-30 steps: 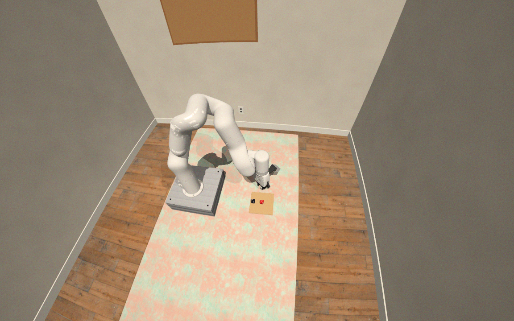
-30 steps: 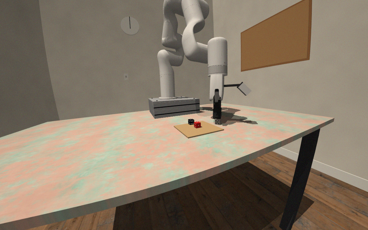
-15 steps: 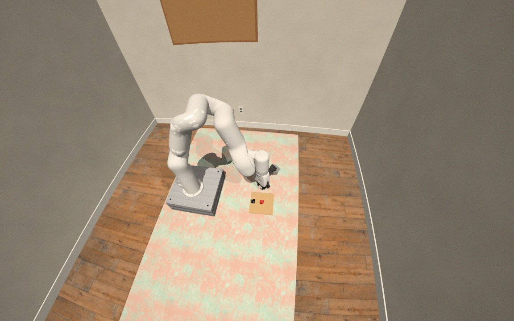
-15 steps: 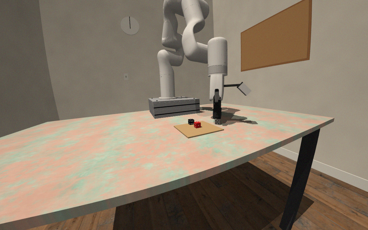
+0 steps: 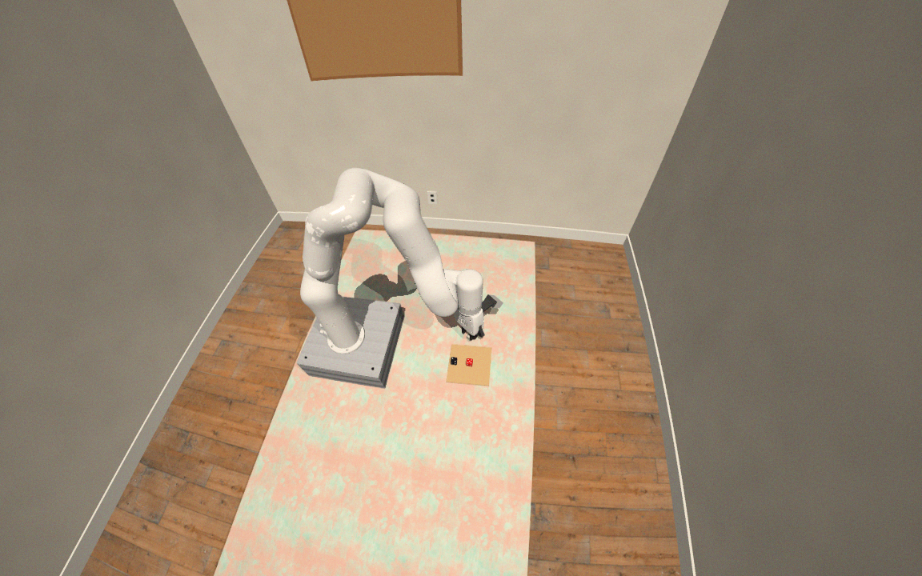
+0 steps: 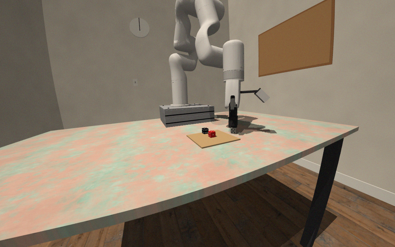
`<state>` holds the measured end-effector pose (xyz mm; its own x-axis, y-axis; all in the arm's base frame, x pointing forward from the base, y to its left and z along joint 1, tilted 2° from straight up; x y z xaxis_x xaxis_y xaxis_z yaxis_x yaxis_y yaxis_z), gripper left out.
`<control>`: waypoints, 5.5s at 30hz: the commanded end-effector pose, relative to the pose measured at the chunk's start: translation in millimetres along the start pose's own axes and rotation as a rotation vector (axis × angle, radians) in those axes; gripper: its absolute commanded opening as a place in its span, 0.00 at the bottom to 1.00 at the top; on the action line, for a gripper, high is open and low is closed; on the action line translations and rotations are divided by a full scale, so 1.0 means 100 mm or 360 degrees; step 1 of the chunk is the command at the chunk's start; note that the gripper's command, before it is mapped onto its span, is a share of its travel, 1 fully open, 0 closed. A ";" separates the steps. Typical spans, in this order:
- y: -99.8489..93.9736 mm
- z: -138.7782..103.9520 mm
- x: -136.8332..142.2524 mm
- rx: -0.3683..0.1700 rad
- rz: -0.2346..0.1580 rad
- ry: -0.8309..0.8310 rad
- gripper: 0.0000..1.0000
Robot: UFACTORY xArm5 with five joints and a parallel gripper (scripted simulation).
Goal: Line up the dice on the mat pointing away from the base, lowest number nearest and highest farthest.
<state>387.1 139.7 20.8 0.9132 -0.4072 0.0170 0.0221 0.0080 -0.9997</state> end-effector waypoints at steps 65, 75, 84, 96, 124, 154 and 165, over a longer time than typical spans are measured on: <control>-0.01 0.01 0.01 0.0004 -0.0004 0.0000 0.36; -0.01 0.01 0.01 0.0004 -0.0004 0.0000 0.36; -0.01 0.01 0.01 0.0004 -0.0004 0.0000 0.36; -0.01 0.01 0.01 0.0004 -0.0004 0.0000 0.36; -0.01 0.01 0.01 0.0004 -0.0004 0.0000 0.36; 0.02 0.01 0.01 0.0004 -0.0004 0.0000 0.36; 0.14 0.01 0.00 0.0004 -0.0004 0.0000 0.36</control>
<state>387.0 140.7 10.2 0.9132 -0.4072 0.0174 0.0227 0.0082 -0.9997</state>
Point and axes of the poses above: the point where the finger pads meet when closed, its own y axis out along the fingers, its own x axis across the jaws, z = x × y, the point moved 6 cm from there along -y, back along the fingers, and after that the axes turned 12 degrees about -y, right-handed, at the moved point
